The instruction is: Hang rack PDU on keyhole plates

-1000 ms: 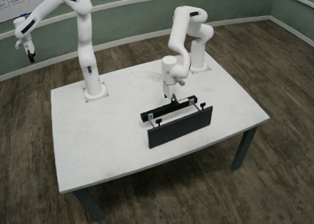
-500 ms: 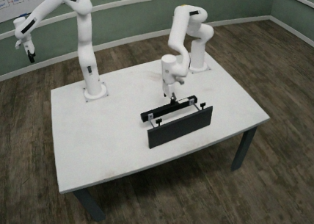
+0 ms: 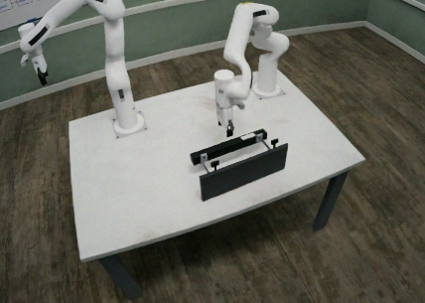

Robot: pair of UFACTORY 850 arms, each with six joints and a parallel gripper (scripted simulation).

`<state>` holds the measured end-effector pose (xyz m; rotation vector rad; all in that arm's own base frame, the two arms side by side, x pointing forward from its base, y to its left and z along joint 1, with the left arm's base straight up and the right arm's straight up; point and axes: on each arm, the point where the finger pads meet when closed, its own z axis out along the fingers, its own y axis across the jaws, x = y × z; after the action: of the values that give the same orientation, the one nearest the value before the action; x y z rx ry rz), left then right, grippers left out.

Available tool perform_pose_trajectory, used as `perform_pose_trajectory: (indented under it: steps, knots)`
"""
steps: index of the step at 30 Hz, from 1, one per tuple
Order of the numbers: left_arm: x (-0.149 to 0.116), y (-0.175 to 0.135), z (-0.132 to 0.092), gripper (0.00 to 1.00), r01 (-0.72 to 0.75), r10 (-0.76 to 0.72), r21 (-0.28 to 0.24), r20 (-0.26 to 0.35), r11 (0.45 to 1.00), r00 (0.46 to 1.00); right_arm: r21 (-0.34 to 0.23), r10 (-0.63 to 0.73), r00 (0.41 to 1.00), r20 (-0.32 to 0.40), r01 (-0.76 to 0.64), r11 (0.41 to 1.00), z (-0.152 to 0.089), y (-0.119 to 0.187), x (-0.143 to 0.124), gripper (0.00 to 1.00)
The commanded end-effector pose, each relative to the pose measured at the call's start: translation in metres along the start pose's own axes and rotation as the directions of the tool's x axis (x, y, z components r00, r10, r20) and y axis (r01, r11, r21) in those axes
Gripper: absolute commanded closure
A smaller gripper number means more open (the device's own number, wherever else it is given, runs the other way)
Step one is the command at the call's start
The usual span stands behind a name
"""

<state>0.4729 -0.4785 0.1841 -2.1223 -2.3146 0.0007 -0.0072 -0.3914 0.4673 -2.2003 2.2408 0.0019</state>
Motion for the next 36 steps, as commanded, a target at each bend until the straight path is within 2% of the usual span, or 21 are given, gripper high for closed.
perform_pose_trajectory:
  steps: [1,9,17,36]
  knots:
    - [-0.001,-0.027,-0.001,0.00,0.000,0.000,-0.003,0.003,1.000,1.000,0.000,0.000,1.000,-0.002,0.000,1.000,-0.001,0.000,0.000,0.00]
    - [-0.001,-0.062,-0.001,0.00,0.000,0.000,-0.003,0.003,1.000,1.000,0.000,0.000,1.000,-0.002,0.000,1.000,-0.001,0.000,0.000,0.00]
    - [-0.001,-0.077,-0.001,0.00,0.000,0.000,-0.003,0.003,1.000,1.000,0.000,0.000,1.000,-0.002,0.000,1.000,-0.001,0.000,0.000,0.00]
    - [-0.001,-0.081,-0.001,0.00,0.000,0.000,-0.003,0.003,1.000,1.000,0.000,0.000,1.000,-0.002,0.000,1.000,-0.001,0.000,0.000,0.00]
